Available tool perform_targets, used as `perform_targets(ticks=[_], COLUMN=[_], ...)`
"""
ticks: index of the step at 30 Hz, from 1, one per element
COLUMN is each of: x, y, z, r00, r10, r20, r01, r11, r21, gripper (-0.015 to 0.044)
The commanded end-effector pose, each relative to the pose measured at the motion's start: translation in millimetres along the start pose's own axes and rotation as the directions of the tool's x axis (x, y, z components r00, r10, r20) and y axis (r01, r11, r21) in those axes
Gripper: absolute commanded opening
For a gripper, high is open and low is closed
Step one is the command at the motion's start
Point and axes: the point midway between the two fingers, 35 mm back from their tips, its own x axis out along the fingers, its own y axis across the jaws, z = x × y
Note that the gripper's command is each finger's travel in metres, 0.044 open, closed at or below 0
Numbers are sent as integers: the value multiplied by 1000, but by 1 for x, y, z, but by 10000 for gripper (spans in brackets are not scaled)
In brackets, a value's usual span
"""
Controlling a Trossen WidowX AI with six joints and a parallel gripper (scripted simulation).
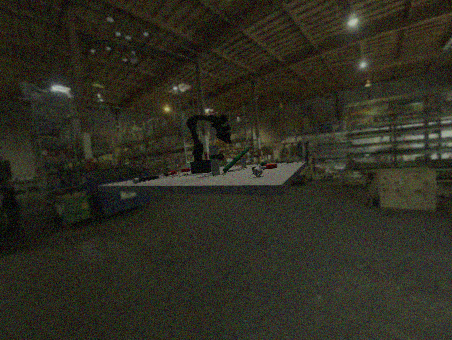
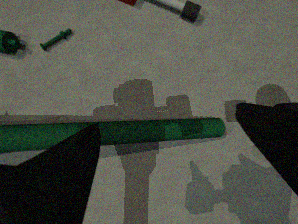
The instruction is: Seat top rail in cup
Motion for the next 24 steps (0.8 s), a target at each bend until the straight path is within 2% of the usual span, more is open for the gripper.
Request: perform_targets(ticks=[1,4,8,11,15,18,20,24], x=[-2,3,21,36,56,70,76,76], y=[0,1,3,6,9,12,13,13], z=[-1,-2,-8,-14,-23,-32,-35,-36], r00=[1000,999,990,971,932,891,871,868], r10=[-8,-5,2,6,9,9,8,8], r20=[-2,-34,-141,-237,-363,-454,-491,-496], r01=[8,3,-54,-152,-320,-444,-489,-495], r11=[1000,998,929,786,493,221,98,82], r21=[27,-68,-367,-600,-809,-868,-867,-865], gripper=[440,440,440,440,440,440,440,440])
